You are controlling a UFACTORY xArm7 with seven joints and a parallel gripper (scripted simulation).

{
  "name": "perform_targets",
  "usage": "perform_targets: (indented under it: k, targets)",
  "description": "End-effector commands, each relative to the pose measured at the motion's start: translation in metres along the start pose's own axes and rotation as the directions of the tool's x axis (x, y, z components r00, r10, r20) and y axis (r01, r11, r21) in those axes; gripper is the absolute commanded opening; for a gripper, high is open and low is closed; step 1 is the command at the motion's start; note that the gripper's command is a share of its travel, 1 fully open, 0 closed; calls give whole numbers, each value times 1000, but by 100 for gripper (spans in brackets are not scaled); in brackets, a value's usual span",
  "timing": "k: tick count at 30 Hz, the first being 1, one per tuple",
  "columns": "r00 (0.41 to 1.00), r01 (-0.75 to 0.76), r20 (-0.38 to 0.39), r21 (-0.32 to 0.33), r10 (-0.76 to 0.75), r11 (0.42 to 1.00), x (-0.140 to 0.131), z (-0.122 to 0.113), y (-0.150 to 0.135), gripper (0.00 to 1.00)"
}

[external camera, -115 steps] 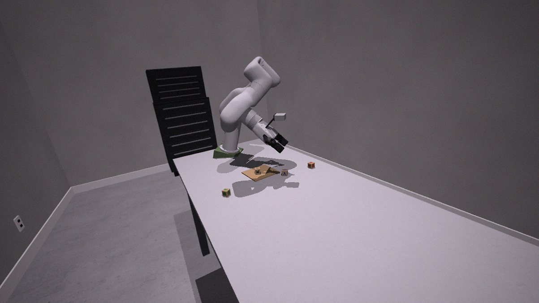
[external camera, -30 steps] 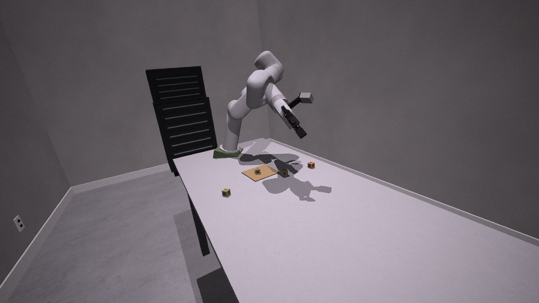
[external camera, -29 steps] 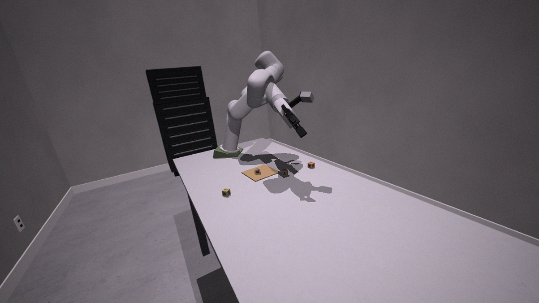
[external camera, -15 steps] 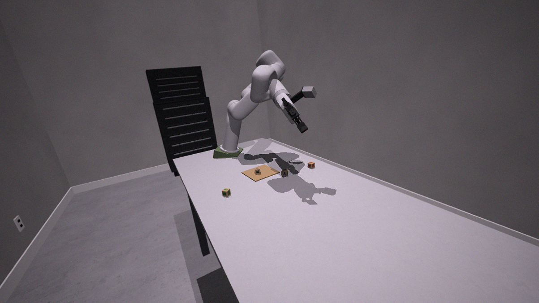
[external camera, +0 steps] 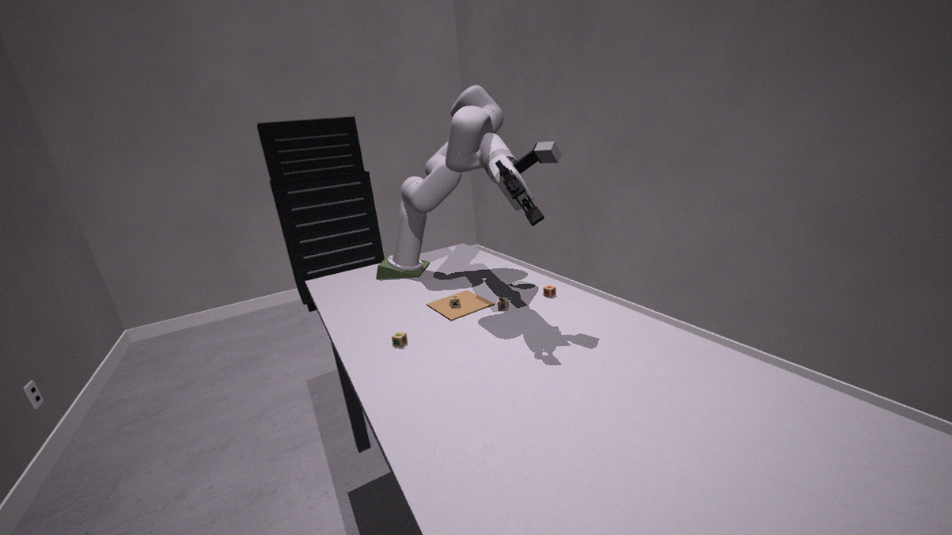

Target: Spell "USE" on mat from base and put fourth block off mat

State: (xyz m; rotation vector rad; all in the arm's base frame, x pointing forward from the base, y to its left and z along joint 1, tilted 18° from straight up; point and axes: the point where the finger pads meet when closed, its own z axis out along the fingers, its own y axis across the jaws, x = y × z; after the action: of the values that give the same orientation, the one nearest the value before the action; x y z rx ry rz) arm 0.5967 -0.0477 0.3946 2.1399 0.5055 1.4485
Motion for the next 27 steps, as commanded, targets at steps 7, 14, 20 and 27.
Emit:
perform_targets:
  k: [7, 14, 20, 27]
  targets:
    - [997, -43, 55, -69, 47, 997, 5, -8, 24, 100]
    - [997, -43, 55, -69, 47, 997, 5, -8, 24, 100]
    - [997, -43, 55, -69, 47, 997, 5, -8, 24, 100]
    - [997, -43, 55, -69, 47, 997, 5, -8, 24, 100]
